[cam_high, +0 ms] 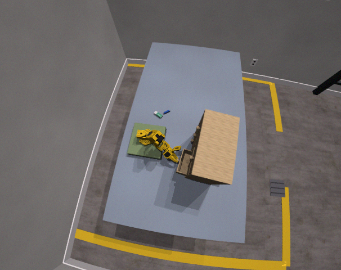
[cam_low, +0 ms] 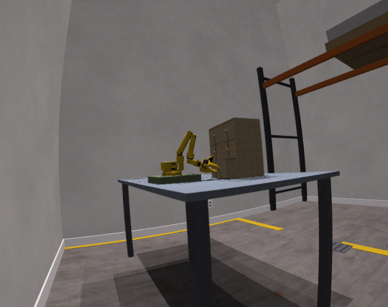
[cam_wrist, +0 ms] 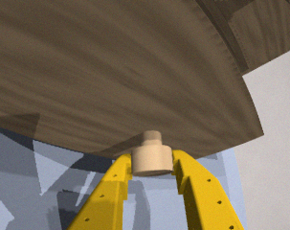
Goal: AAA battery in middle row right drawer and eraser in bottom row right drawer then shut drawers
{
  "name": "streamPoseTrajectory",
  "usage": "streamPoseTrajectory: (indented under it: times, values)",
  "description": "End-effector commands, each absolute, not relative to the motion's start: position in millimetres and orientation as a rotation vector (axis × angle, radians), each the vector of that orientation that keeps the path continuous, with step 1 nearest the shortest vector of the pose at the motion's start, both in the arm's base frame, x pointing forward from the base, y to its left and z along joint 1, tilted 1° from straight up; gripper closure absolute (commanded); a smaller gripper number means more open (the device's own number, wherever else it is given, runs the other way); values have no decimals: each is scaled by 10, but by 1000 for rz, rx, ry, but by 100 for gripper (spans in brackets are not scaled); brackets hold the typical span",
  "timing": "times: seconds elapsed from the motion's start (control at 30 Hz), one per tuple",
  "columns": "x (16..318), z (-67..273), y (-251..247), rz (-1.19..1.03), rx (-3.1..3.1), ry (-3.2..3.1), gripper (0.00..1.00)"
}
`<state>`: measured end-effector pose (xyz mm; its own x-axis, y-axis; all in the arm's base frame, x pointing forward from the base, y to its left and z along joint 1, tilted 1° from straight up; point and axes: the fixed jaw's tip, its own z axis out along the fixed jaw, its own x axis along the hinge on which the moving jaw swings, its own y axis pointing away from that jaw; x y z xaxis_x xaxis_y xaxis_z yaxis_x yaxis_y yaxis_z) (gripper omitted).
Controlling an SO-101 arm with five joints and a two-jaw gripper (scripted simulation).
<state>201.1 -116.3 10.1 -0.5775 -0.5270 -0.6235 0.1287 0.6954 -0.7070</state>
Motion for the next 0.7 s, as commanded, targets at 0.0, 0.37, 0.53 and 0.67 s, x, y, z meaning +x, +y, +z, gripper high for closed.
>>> streamPoseTrajectory:
  times: [0.0, 0.37, 0.53, 0.67]
  values:
    - [1963, 99, -1165, -927, -299, 2009, 100]
    - [1963, 99, -1165, -927, -299, 2009, 100]
    - [1949, 99, -1164, -929, -296, 2010, 100]
    - [1934, 99, -1162, -931, -293, 2011, 100]
